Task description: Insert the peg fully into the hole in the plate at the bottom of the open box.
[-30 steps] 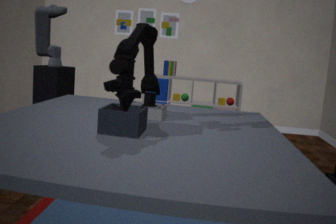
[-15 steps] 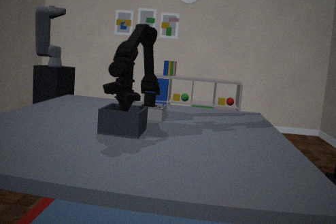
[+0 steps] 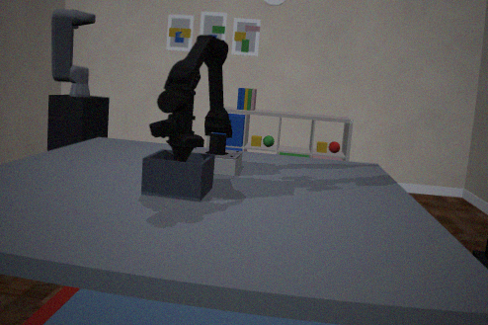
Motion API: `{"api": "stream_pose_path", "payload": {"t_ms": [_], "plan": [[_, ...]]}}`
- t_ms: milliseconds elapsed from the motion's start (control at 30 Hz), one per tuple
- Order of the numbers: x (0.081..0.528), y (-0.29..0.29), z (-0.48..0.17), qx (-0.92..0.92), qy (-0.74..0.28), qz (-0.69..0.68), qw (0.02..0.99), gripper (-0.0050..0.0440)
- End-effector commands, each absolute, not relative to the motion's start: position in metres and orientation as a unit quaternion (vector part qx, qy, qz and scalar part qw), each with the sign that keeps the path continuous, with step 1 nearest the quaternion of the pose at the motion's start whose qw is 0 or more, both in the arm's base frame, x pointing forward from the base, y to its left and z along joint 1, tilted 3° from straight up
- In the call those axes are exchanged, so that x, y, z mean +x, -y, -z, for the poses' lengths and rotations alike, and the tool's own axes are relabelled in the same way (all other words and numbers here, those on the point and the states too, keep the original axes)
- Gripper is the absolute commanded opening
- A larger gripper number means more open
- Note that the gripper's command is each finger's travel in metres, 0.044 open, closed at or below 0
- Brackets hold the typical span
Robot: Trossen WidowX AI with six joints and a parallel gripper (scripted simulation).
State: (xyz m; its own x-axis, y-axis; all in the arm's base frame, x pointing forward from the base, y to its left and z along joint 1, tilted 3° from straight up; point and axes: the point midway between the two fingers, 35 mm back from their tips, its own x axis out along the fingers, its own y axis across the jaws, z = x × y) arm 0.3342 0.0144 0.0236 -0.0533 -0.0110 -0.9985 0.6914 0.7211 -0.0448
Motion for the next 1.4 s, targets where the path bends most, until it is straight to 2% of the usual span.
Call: {"api": "stream_pose_path", "payload": {"t_ms": [0,1333,1367], "plan": [[0.3337,-0.0138,-0.0216,0.252,-0.673,0.275,0.638,0.0],[0.3341,-0.0142,-0.023,0.253,-0.672,0.275,0.639,0.0],[0.3341,-0.0142,-0.023,0.253,-0.672,0.275,0.639,0.0024]]}}
